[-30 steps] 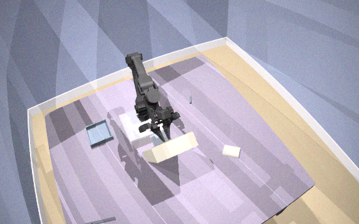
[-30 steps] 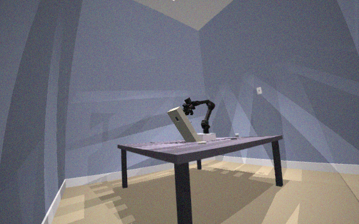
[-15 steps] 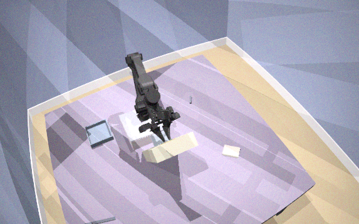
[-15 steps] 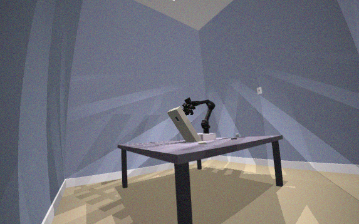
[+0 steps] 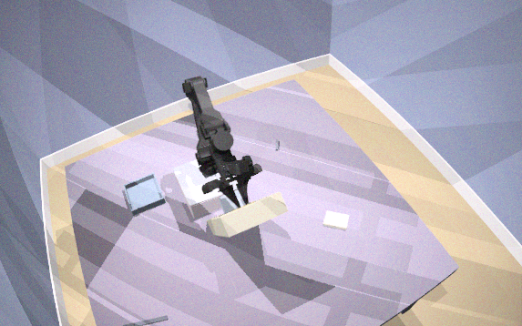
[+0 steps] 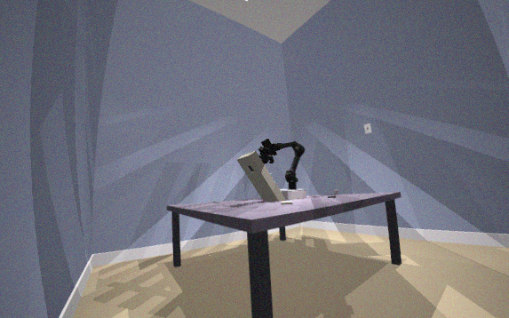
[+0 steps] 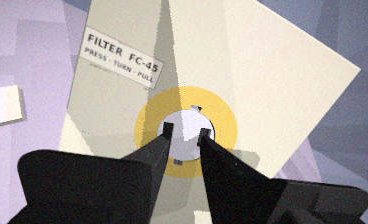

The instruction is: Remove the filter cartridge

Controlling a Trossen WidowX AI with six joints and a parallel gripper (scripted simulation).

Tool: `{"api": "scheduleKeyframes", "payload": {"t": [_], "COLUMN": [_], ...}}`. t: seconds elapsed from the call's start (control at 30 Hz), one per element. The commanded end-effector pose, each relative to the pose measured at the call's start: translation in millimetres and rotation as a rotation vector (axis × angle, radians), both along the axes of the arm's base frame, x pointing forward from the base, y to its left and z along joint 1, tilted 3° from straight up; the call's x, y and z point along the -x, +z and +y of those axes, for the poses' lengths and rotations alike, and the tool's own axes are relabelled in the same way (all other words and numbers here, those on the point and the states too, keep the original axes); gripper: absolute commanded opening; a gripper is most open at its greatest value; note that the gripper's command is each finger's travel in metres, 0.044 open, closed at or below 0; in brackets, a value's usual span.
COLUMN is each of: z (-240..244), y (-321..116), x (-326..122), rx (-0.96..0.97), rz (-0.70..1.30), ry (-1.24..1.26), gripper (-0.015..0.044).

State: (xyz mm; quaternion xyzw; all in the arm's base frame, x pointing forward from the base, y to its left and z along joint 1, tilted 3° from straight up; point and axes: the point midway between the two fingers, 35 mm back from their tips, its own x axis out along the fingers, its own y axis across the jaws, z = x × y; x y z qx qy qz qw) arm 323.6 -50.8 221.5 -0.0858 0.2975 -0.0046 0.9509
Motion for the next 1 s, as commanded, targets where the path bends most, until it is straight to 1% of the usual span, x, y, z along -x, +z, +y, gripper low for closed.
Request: {"api": "scheduleKeyframes", "payload": {"t": [0.0,0.97], "z": [0,-1], "y": [0,-8], "x": [-1,-11], "rx": [-0.002,-0.002], "rz": [-0.001,-0.002], "ry": [-0.004,-0.004], "gripper": [0.0114,0.0114]}}
